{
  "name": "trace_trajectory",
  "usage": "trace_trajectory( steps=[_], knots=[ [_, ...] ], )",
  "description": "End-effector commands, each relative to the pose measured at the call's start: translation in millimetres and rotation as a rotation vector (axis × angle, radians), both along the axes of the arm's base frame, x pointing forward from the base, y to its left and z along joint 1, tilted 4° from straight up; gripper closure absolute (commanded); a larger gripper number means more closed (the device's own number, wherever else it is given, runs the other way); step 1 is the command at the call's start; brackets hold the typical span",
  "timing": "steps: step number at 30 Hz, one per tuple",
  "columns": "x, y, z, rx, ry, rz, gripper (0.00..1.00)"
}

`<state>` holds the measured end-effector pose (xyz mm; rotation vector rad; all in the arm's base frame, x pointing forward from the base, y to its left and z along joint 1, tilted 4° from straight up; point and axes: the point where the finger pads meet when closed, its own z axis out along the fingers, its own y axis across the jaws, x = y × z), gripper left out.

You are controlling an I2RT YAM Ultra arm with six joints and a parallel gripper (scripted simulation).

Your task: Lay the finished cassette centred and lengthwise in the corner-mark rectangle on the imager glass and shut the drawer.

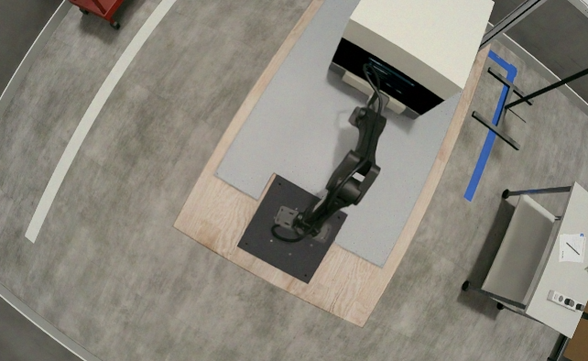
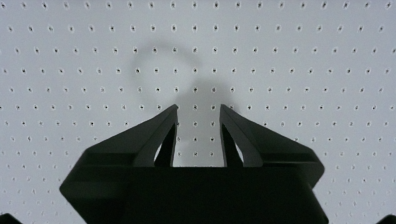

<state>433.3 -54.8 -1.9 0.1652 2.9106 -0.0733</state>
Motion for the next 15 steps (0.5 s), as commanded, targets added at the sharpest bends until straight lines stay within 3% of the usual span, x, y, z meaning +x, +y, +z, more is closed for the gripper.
trace_trajectory(
  steps=[1,4,5,6,14,15],
  knots=[
    [-38.3,10.5,-1.9,0.026,0.252,-0.005,0.65],
    [-43.3,11.2,-1.3,0.028,0.271,-0.006,0.65],
    [-48.2,11.8,-0.6,0.028,0.271,-0.006,0.65],
    [-63.4,13.7,3.5,0.029,0.278,-0.005,0.65],
    [-103.1,18.9,7.2,0.029,0.279,-0.005,0.65],
    [-102.3,19.0,7.5,0.028,0.256,-0.005,0.65]
  ],
)
